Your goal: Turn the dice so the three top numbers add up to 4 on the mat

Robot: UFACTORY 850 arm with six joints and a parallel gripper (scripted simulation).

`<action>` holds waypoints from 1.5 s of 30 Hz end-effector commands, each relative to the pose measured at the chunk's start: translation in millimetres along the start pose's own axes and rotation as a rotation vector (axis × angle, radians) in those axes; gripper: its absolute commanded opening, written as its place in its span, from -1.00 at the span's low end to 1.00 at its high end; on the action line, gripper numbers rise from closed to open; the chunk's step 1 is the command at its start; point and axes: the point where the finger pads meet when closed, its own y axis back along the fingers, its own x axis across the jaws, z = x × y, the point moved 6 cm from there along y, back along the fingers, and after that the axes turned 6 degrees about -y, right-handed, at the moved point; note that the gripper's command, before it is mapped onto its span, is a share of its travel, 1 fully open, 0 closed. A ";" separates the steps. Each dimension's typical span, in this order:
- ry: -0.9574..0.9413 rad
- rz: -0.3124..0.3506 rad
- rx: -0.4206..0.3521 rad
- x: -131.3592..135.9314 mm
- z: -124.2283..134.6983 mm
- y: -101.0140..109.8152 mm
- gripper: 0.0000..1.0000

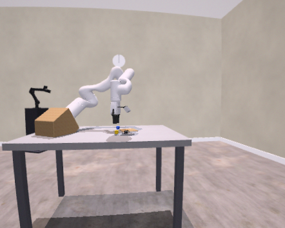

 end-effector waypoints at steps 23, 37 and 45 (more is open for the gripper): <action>0.001 -0.002 0.003 -0.3 -1.4 -31.1 -0.17; 0.001 -0.002 0.003 -0.5 -2.0 -46.8 -0.17; 0.001 -0.002 0.003 -0.6 -2.1 -50.5 -0.17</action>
